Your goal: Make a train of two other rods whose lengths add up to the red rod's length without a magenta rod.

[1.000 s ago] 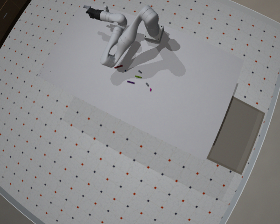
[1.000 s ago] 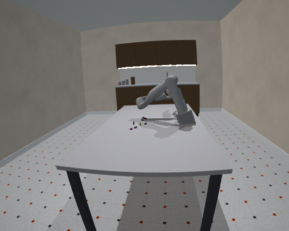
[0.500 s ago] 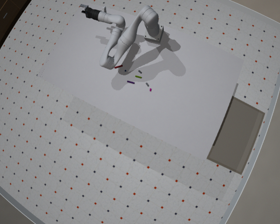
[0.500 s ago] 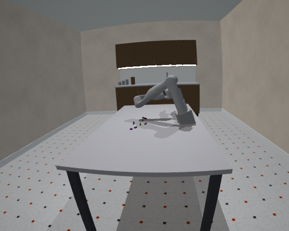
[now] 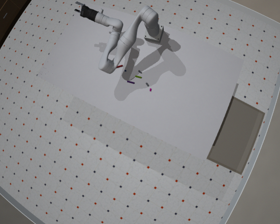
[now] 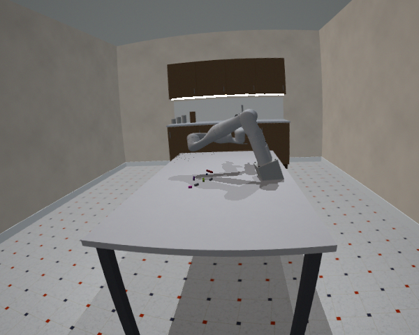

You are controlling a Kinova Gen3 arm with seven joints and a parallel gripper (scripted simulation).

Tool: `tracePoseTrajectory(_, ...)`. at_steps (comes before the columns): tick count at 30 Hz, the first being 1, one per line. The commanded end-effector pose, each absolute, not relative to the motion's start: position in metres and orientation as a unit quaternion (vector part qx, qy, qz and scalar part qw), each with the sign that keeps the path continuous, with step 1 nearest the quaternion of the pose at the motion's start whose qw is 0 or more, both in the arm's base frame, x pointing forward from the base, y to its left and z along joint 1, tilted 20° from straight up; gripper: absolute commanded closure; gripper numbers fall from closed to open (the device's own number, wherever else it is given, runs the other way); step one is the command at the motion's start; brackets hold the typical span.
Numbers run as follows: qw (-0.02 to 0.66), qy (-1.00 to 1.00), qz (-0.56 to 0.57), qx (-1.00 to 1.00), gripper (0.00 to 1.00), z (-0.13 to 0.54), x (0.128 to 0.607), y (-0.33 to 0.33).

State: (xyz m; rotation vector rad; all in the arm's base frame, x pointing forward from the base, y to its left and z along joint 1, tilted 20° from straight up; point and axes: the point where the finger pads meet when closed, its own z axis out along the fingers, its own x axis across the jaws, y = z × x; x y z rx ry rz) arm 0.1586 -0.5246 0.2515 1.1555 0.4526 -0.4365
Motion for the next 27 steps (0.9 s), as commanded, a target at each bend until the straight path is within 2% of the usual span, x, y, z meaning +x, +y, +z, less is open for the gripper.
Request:
tracePoseTrajectory(1,0.813,0.166,-0.166,0.532,0.0,0.272,0.172,-0.517)
tracePoseTrajectory(5,0.828,0.127,-0.141,0.528,0.0,0.286,0.173,-0.511)
tracePoseTrajectory(15,0.865,-0.103,0.016,0.491,0.0,0.336,0.159,-0.475)
tracePoseTrajectory(20,0.852,-0.222,0.099,0.464,0.0,0.344,0.147,-0.456)
tracePoseTrajectory(22,0.852,-0.222,0.099,0.464,0.0,0.344,0.147,-0.456)
tracePoseTrajectory(27,0.813,-0.349,0.184,0.428,0.0,0.338,0.134,-0.435)
